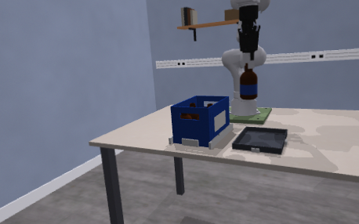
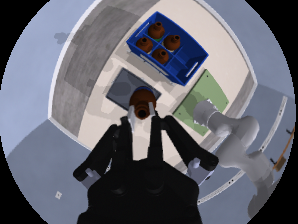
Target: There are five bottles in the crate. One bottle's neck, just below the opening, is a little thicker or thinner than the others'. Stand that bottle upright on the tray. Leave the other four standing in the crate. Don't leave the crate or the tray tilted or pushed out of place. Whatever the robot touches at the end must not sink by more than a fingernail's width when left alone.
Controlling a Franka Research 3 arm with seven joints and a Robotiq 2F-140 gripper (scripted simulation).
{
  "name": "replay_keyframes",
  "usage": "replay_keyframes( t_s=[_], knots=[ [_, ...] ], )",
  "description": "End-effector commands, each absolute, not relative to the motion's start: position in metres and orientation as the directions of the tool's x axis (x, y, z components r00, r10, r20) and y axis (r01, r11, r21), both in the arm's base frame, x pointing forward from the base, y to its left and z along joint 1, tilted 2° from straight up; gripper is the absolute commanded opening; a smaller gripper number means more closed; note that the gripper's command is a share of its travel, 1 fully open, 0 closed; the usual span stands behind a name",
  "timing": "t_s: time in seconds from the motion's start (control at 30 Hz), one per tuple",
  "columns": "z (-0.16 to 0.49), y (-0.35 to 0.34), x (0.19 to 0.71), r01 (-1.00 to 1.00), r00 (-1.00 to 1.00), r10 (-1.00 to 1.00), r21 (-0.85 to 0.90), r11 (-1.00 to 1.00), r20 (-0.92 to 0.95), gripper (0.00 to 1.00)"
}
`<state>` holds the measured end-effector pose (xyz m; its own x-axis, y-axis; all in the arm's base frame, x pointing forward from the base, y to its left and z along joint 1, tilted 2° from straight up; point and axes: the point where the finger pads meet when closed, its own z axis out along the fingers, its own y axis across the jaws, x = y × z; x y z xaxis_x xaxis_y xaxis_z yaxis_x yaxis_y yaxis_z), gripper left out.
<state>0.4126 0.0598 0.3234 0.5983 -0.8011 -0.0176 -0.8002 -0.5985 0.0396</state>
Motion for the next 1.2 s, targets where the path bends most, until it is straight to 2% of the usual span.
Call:
replay_keyframes(
  t_s=[0.0, 1.17],
  knots=[
    [0.325, 0.067, 0.419, -0.817, 0.575, -0.818, 0.031, -0.576, -0.013, 0.1],
    [0.324, 0.105, 0.44, -0.817, 0.575, -0.818, 0.031, -0.576, -0.013, 0.1]
  ],
)
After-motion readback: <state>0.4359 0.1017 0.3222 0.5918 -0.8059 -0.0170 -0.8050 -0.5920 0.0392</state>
